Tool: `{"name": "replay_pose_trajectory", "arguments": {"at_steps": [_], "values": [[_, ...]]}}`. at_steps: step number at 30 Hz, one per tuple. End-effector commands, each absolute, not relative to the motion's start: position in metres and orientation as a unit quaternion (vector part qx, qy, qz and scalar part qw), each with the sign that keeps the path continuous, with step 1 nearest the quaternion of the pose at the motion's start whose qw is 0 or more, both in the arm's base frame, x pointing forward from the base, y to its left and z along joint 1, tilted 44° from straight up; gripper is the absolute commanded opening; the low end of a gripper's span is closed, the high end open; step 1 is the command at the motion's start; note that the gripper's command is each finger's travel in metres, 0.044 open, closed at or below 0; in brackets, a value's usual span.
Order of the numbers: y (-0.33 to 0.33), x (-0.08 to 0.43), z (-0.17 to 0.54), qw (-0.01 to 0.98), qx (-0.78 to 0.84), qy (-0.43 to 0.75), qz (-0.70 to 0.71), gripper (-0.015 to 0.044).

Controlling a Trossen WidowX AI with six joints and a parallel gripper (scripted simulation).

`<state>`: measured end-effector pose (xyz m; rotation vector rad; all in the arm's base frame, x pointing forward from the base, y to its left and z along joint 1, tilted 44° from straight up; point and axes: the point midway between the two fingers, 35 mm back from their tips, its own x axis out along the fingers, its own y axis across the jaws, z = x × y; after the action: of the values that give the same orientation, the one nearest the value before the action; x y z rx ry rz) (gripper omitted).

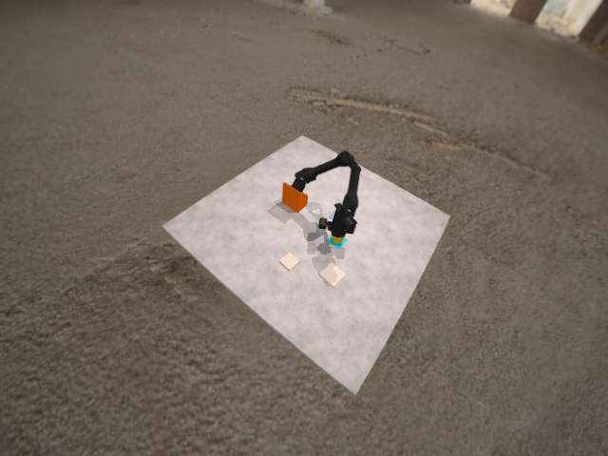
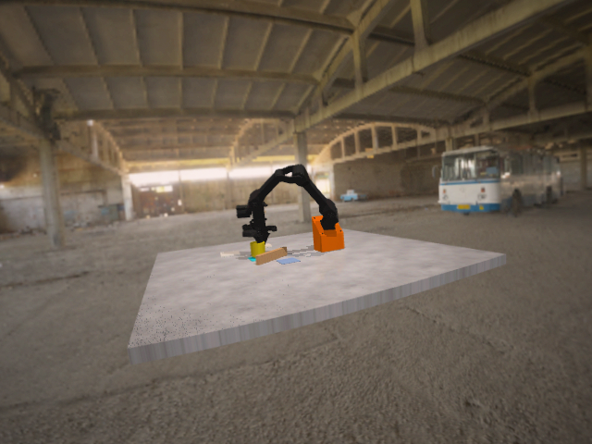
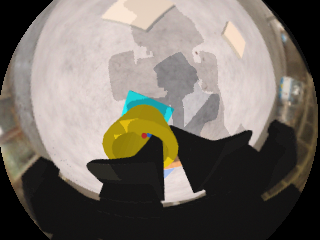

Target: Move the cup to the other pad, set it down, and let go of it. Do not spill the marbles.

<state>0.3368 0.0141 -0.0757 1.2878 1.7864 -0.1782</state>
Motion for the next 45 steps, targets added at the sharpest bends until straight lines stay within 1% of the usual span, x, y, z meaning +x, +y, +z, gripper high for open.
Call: {"name": "replay_pose_trajectory", "arguments": {"at_steps": [1, 13, 18, 19, 45], "values": [[0.017, 0.336, -0.078, 0.447, 0.524, 0.721, -0.071, 0.0000], [0.015, 0.337, -0.077, 0.449, 0.521, 0.723, -0.072, 0.0000], [0.015, 0.337, -0.077, 0.449, 0.521, 0.723, -0.072, 0.0131], [0.015, 0.337, -0.077, 0.449, 0.521, 0.723, -0.072, 0.0146], [-0.007, 0.338, -0.054, 0.449, 0.522, 0.721, -0.073, 0.0146]]}}
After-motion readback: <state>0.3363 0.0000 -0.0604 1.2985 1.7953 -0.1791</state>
